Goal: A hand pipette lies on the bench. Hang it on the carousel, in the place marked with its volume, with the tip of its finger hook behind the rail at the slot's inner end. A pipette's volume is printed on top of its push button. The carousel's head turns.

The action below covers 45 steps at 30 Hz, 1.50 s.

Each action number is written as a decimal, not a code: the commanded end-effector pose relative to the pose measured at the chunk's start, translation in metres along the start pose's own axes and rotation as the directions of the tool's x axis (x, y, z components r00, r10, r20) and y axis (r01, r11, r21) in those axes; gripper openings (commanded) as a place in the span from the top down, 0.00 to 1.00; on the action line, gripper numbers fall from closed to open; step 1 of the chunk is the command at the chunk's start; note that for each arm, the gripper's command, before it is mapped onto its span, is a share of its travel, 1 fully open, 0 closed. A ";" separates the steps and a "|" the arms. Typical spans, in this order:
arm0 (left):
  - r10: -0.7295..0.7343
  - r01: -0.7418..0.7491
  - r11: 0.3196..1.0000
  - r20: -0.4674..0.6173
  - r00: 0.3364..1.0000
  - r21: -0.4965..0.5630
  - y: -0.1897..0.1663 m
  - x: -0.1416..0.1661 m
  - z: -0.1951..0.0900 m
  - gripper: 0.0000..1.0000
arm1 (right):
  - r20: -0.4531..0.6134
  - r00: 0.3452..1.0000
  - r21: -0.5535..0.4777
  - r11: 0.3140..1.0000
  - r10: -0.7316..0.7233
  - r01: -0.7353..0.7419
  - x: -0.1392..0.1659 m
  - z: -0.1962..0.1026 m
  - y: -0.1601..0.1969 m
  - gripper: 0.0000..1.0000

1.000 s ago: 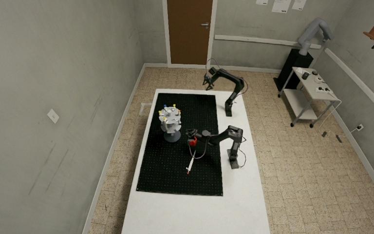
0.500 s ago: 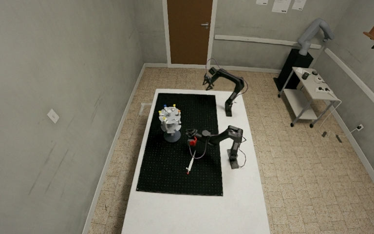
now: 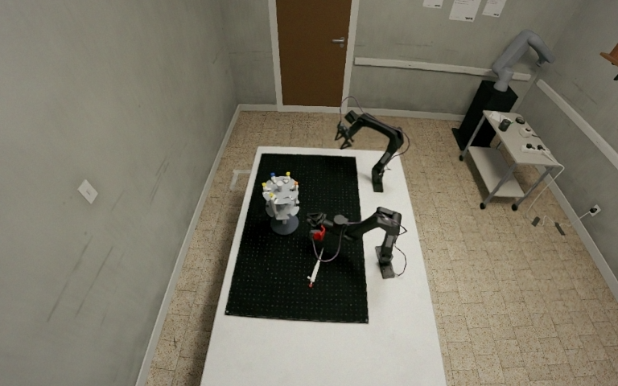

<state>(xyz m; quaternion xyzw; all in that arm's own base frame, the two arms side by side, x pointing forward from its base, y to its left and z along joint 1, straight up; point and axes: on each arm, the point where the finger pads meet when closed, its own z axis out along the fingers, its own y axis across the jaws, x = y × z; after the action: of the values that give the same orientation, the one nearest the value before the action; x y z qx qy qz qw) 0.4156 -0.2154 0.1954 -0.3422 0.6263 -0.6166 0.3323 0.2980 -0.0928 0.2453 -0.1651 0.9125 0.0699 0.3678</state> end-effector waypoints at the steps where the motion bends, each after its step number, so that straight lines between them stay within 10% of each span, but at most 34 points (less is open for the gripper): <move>1: 0.021 -0.021 0.997 0.003 1.000 0.073 -0.028 0.000 0.005 0.51 | 0.024 1.000 0.009 1.000 -0.012 0.012 -0.007 -0.004 -0.004 0.00; 45: 0.021 -0.021 0.997 0.003 1.000 0.072 -0.038 0.000 0.006 0.51 | 0.024 1.000 0.009 1.000 -0.012 0.012 -0.007 -0.004 -0.004 0.00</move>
<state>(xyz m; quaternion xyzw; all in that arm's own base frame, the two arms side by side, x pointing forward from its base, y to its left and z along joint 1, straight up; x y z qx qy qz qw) 0.4185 -0.2167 0.2026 -0.3419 0.6259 -0.6170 0.3326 0.2980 -0.0928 0.2453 -0.1651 0.9125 0.0699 0.3678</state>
